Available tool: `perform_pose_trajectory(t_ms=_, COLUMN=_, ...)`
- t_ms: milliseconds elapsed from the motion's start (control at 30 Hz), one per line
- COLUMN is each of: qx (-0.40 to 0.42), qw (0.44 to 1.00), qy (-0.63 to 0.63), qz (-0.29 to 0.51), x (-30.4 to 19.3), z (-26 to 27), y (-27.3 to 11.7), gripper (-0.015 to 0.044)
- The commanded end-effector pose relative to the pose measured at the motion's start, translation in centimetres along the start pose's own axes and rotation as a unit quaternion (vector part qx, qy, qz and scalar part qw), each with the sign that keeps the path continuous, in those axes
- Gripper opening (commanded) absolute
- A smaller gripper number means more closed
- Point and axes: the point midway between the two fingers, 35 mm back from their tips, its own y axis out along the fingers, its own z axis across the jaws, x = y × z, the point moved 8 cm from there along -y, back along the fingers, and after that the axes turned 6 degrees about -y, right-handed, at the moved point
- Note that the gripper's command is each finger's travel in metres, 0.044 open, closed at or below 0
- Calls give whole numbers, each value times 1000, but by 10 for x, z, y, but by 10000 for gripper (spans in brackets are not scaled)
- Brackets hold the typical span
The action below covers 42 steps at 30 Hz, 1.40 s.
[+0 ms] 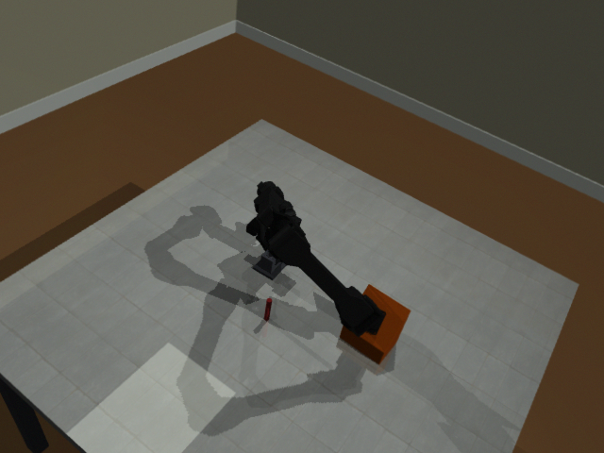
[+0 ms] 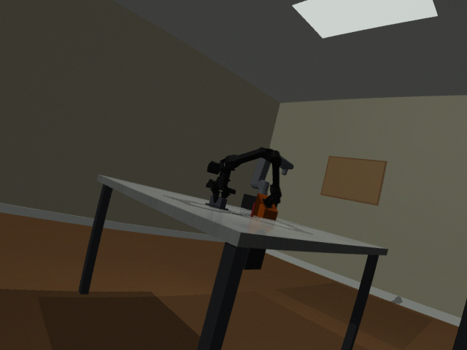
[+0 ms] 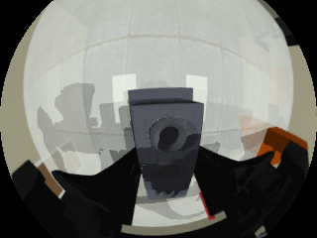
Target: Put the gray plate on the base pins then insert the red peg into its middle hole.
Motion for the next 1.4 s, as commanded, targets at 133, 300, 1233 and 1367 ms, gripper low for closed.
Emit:
perform_pose_trajectory(t_ms=133, qx=0, qw=1000, qy=-1, qz=0, x=0, z=0, y=0, gripper=420)
perform_pose_trajectory(t_ms=300, qx=0, qw=1000, qy=-1, qz=0, x=0, z=0, y=0, gripper=440)
perform_pose_trajectory(t_ms=1233, qx=-1, qw=992, qy=-124, qz=0, x=-132, z=-36, y=-127, gripper=440)
perform_pose_trajectory(t_ms=1367, qx=-1, qw=985, qy=-173, qz=2, x=-174, z=-64, y=-122, gripper=440)
